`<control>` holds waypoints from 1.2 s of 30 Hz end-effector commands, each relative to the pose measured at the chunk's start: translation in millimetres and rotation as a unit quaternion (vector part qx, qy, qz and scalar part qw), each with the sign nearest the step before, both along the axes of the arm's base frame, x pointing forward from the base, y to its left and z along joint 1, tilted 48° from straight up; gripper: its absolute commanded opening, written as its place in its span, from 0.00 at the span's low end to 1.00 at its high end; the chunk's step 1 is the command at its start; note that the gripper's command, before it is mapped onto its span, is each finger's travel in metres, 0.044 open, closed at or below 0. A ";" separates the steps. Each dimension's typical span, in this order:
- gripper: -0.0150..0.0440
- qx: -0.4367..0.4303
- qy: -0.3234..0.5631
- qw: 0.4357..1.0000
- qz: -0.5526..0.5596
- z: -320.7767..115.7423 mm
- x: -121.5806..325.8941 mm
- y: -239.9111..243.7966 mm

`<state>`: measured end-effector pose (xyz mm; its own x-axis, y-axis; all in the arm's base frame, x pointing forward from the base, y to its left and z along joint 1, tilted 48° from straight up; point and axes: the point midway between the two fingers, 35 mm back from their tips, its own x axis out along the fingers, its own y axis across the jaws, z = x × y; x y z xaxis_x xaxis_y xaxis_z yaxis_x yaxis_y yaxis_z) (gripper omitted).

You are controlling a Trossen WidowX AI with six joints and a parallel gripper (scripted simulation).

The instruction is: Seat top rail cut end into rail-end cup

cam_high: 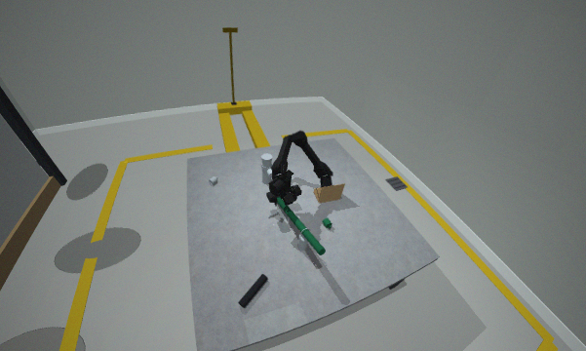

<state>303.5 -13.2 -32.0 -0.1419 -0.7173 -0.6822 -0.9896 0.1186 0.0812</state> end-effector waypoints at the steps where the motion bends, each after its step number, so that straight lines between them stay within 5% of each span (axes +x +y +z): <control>1: 1.00 -0.003 0.004 1.000 0.001 -5.2 -2.9 -6.8; 21: 1.00 -0.005 0.004 1.000 0.001 -24.2 -9.0 -28.6; 31: 0.56 -0.005 0.004 1.000 0.001 -24.4 -8.7 -28.5; 36: 0.50 -0.005 0.004 1.000 0.001 -24.4 -8.7 -28.5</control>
